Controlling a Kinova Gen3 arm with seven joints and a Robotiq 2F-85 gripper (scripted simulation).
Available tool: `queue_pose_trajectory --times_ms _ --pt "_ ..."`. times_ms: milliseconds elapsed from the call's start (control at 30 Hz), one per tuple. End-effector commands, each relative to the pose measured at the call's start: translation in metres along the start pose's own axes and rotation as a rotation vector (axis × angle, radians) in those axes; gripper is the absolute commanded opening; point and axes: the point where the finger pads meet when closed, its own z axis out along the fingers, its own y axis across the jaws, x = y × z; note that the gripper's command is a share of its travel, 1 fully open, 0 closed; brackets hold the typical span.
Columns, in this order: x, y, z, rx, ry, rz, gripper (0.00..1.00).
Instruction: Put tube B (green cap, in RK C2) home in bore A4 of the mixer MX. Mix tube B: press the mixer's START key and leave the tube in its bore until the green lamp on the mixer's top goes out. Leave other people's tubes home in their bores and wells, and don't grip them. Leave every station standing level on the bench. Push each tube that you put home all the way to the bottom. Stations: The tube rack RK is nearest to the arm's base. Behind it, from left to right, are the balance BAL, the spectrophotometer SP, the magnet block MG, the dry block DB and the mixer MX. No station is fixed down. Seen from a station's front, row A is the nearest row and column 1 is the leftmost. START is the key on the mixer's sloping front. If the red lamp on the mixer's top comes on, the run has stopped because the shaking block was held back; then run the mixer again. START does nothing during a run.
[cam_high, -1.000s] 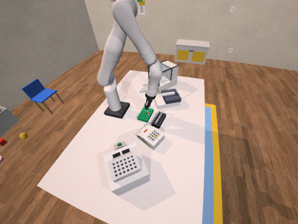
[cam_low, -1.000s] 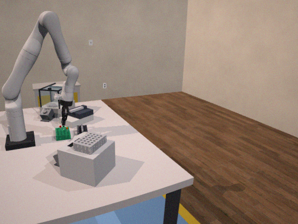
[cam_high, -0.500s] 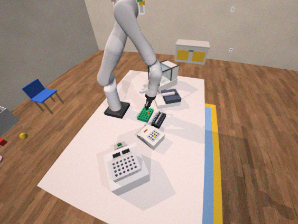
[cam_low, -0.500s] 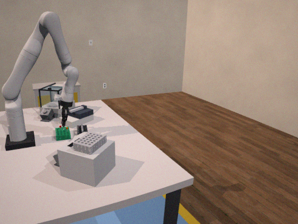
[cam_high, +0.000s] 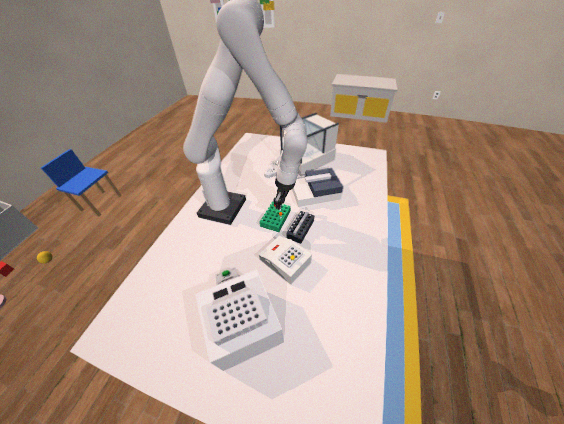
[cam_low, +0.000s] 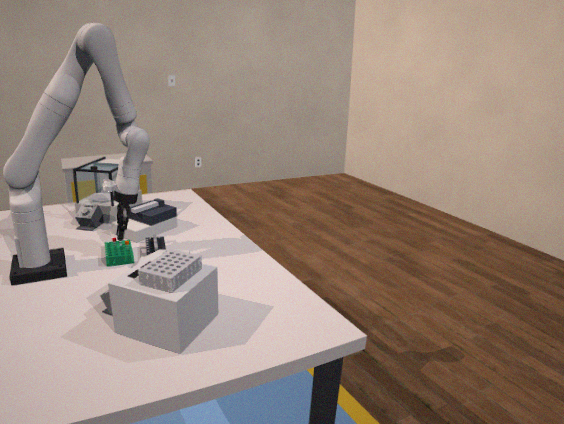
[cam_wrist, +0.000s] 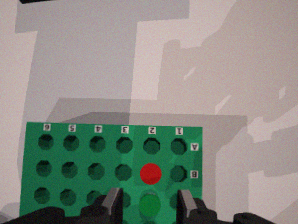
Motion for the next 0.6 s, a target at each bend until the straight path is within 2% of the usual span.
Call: queue_pose_trajectory --times_ms 0,567 --pt "-0.0004 0.0001 0.0004 0.0 -0.001 0.0 0.42" --pt "-0.0012 0.0001 0.0043 0.0 -0.001 0.0 0.42"
